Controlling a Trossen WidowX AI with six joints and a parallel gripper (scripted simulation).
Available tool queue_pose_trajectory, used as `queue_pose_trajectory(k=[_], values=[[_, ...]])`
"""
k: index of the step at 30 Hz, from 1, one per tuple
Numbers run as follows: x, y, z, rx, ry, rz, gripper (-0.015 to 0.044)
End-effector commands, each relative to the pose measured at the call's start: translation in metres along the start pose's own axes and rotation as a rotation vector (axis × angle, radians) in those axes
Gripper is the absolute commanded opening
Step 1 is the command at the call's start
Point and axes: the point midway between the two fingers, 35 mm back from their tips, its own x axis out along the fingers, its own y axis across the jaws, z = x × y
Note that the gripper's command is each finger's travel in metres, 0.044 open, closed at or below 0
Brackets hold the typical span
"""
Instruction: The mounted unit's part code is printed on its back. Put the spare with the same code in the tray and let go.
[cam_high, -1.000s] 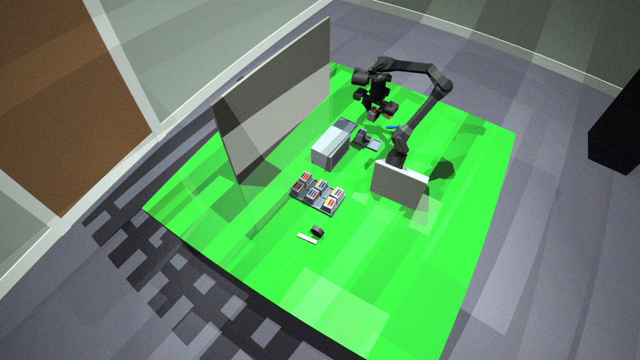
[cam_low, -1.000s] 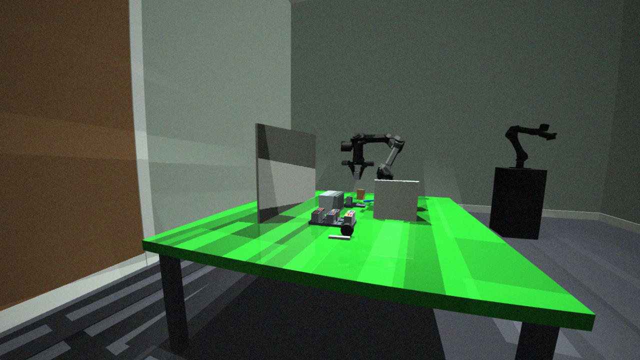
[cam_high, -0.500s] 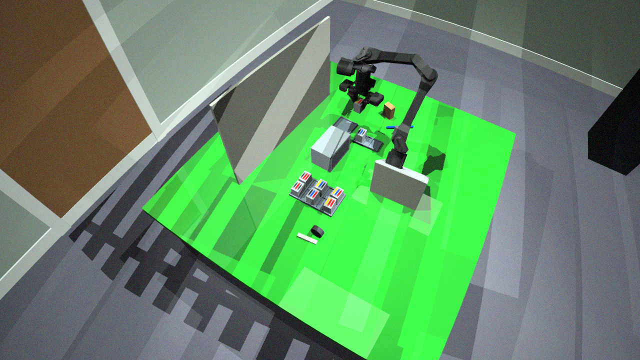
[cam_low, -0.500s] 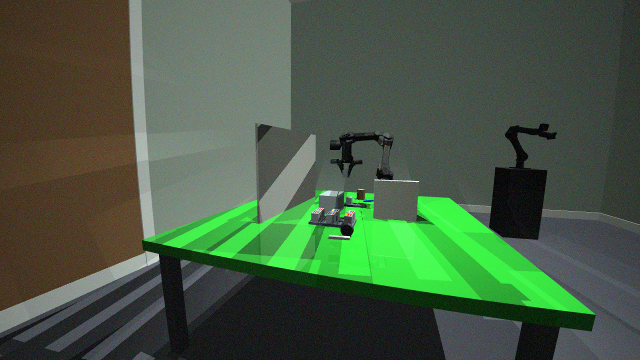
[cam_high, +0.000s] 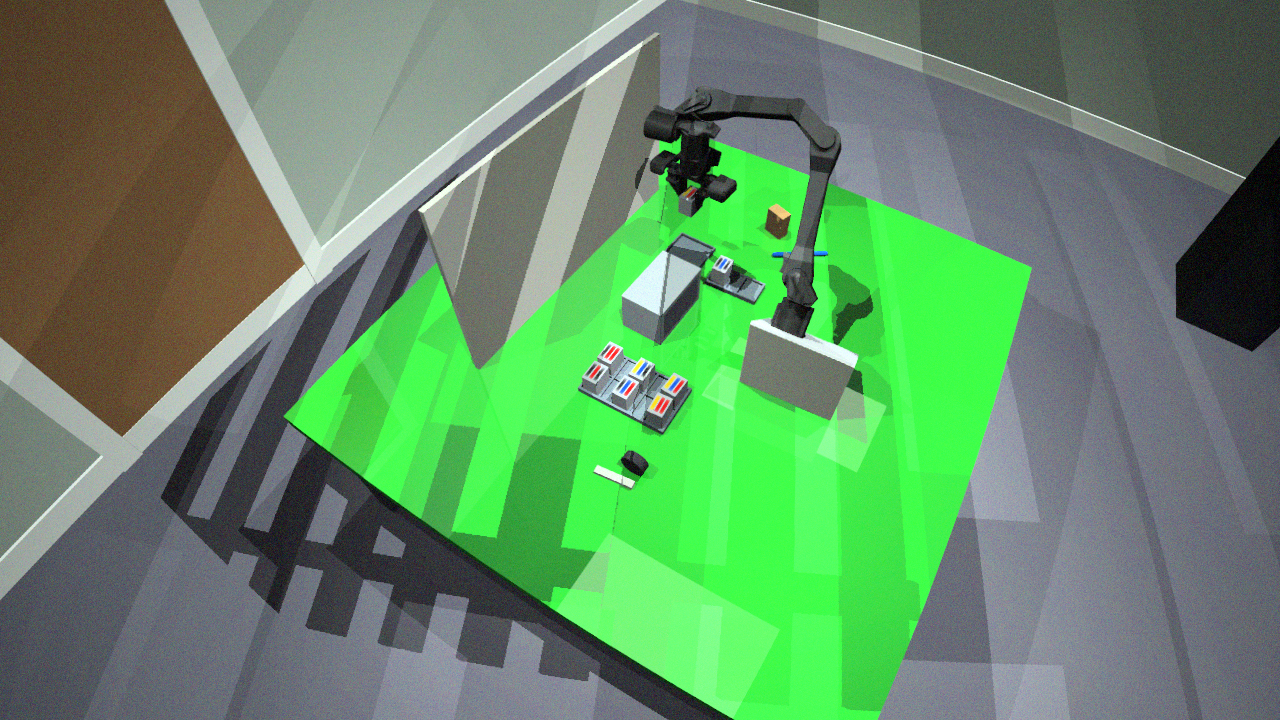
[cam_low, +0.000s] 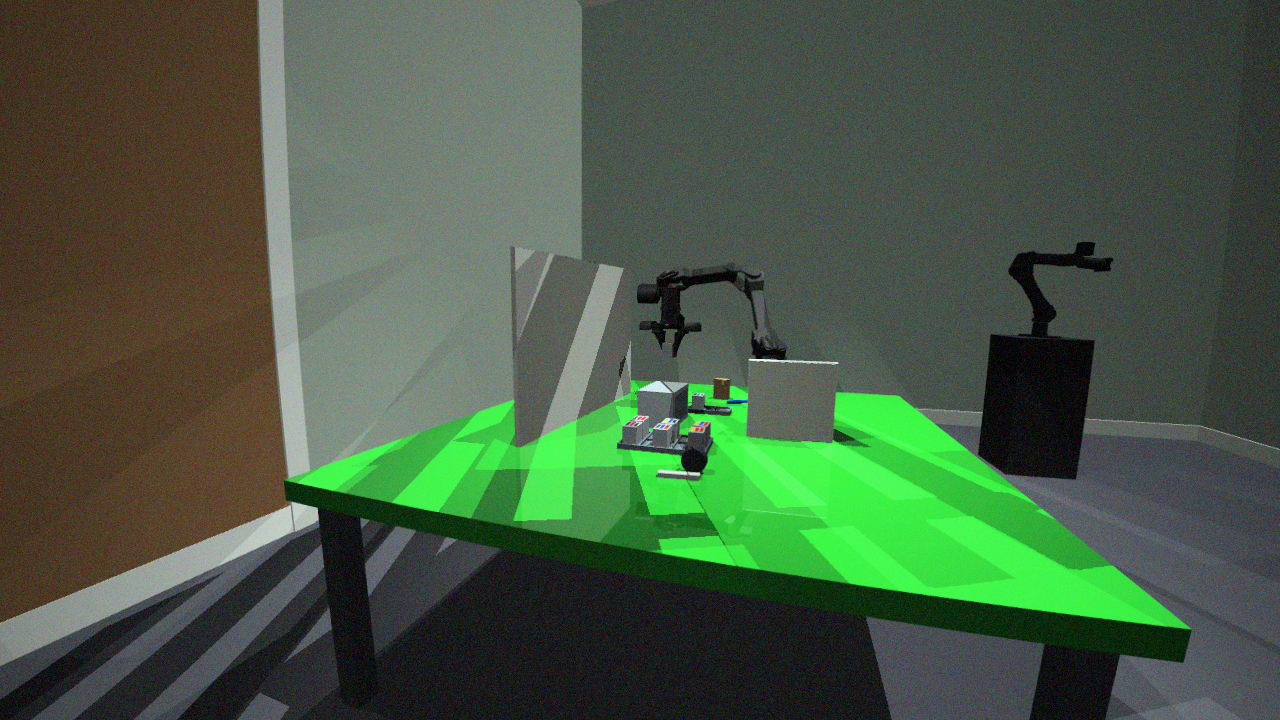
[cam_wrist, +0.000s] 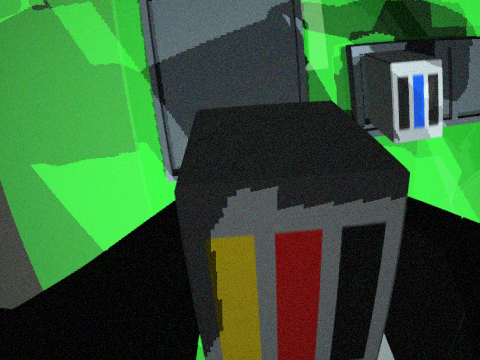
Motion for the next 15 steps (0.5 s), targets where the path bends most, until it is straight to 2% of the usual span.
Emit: queue_pose_trajectory(k=[1, 15], values=[[0.004, 0.010, 0.000, -0.007, -0.006, -0.002, 0.0000], [0.014, 0.012, 0.000, -0.007, -0.003, -0.003, 0.0000]])
